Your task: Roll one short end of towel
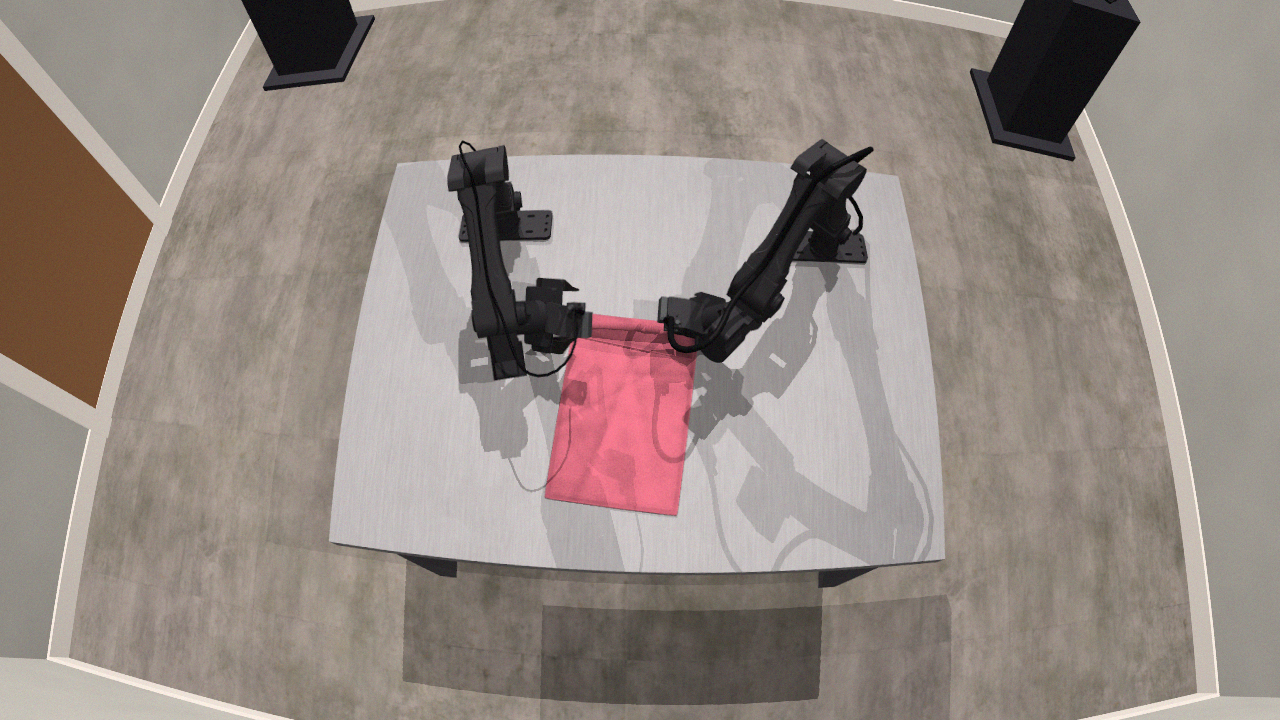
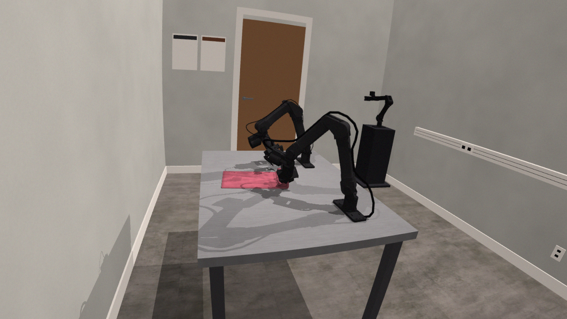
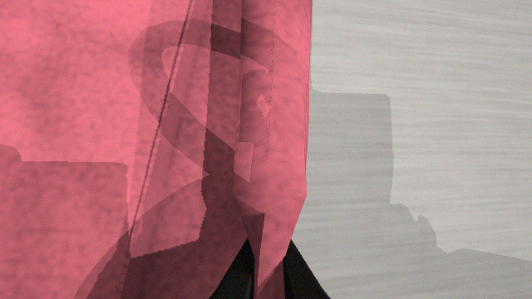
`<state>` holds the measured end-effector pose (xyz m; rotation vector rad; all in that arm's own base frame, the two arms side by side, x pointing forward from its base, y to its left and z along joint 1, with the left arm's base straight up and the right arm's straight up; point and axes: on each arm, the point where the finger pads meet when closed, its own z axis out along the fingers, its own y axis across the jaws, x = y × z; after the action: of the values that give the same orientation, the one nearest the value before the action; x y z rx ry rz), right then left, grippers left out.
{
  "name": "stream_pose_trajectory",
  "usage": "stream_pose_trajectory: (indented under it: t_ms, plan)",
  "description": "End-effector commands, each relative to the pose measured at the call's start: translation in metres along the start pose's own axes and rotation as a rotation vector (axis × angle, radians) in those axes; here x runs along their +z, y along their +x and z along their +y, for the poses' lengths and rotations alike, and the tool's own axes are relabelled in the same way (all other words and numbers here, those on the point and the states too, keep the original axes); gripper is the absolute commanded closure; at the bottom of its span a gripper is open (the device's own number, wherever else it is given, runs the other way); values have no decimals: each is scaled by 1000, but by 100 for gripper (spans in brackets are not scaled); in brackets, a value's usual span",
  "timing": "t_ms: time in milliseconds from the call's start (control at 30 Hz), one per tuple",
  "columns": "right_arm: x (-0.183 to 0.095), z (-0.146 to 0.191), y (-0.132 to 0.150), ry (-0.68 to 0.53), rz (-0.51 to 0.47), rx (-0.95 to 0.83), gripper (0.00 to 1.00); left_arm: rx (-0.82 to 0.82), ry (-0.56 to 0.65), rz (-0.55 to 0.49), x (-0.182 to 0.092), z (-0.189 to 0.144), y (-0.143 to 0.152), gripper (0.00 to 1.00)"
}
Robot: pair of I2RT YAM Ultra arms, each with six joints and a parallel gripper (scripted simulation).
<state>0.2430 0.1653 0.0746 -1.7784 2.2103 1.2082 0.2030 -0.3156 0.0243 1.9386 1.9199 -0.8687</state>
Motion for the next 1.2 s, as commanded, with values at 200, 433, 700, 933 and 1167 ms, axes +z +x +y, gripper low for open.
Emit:
stream_pose_trajectory:
  t_ms: [200,433,700,933,1167]
  plan:
    - [13,2,-19,459,-58,-249,7,-173,280,29,-5,-11,-5,91]
    - [23,11,-27,712,-80,-396,4,-269,402,44,-6,-12,-6,91]
    - [27,14,-30,798,-87,-445,2,-315,459,51,-6,-12,-7,91]
    - [29,13,-29,791,-86,-456,2,-322,467,51,-3,-11,-4,91]
    - [33,12,-27,780,-84,-470,2,-322,467,51,3,-9,0,91]
